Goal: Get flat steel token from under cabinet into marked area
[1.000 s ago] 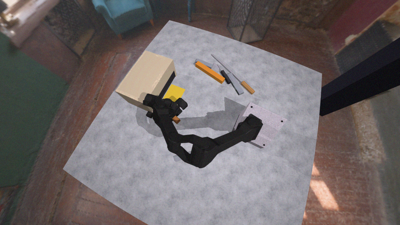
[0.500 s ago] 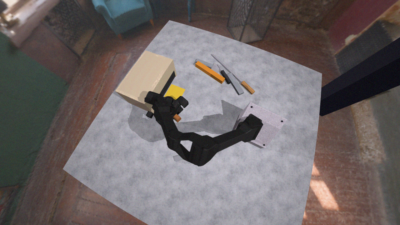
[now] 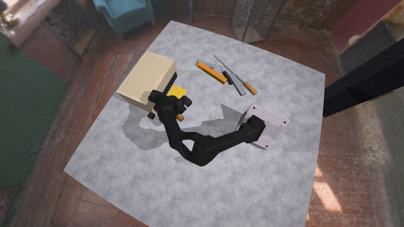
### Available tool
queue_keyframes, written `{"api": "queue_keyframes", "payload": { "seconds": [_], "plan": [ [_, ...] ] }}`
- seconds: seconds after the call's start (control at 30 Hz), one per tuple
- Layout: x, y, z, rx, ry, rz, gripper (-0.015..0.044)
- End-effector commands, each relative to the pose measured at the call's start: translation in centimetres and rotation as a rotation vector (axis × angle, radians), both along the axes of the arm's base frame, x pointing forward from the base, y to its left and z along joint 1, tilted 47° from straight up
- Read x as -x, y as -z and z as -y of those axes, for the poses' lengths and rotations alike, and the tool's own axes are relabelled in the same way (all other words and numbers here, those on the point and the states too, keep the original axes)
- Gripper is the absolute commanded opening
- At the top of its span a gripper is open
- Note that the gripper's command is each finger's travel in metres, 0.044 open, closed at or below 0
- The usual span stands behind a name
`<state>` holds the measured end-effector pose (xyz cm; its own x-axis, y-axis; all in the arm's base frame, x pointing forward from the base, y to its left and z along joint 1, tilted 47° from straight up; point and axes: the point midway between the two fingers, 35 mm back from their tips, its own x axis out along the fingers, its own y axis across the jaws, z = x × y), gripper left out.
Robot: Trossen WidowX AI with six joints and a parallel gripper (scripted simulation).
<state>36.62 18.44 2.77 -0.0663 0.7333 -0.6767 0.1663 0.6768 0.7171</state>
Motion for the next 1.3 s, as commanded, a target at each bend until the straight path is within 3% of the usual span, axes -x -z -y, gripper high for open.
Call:
{"api": "queue_keyframes", "payload": {
  "seconds": [0.0,1.27],
  "plan": [
    [0.2,0.7,0.5,0.006,0.005,-0.01,0.0],
    [0.8,2.9,2.7,0.007,0.005,-0.01,0.0]
  ]
}}
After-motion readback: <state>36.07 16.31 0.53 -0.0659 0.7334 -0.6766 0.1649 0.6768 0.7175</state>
